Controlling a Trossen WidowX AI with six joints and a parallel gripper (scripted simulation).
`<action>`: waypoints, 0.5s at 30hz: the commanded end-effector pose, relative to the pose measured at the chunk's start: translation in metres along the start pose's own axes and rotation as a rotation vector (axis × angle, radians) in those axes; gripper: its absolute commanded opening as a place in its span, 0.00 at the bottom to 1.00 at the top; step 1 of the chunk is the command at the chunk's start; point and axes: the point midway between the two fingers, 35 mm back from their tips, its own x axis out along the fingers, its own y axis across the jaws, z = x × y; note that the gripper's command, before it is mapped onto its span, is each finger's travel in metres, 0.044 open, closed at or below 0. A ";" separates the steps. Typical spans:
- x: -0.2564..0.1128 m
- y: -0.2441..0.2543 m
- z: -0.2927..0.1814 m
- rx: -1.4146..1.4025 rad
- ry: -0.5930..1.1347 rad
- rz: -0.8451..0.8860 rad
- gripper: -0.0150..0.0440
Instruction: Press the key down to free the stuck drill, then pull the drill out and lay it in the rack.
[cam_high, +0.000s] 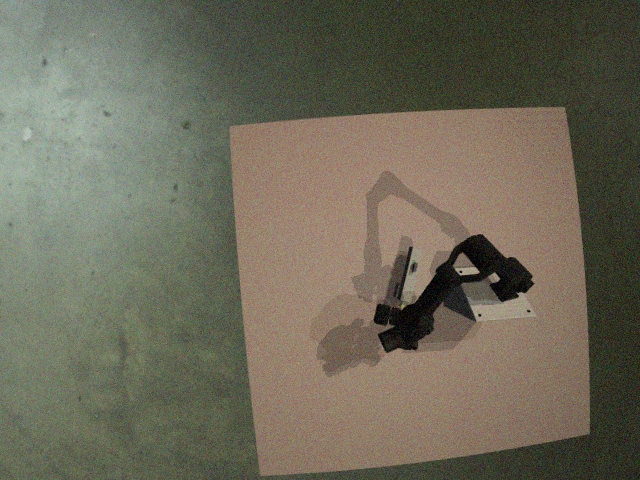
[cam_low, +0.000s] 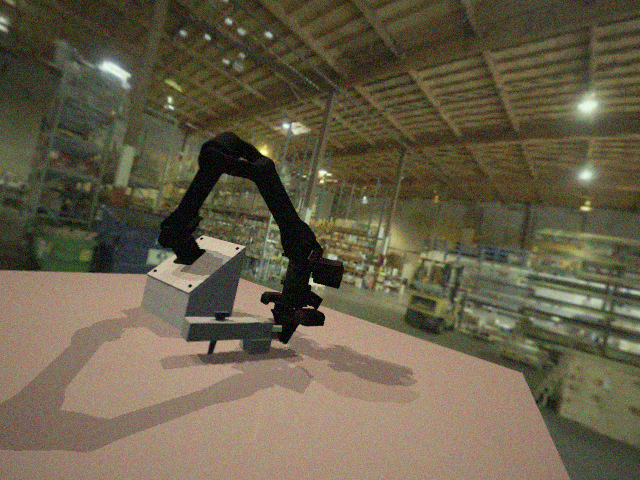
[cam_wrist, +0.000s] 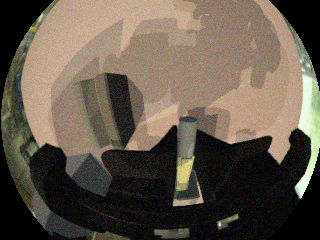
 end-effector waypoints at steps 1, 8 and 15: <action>-0.002 0.001 0.000 0.000 0.002 -0.002 0.25; -0.003 0.001 0.000 0.000 0.002 -0.002 0.25; -0.004 0.001 0.000 0.000 0.002 -0.002 0.25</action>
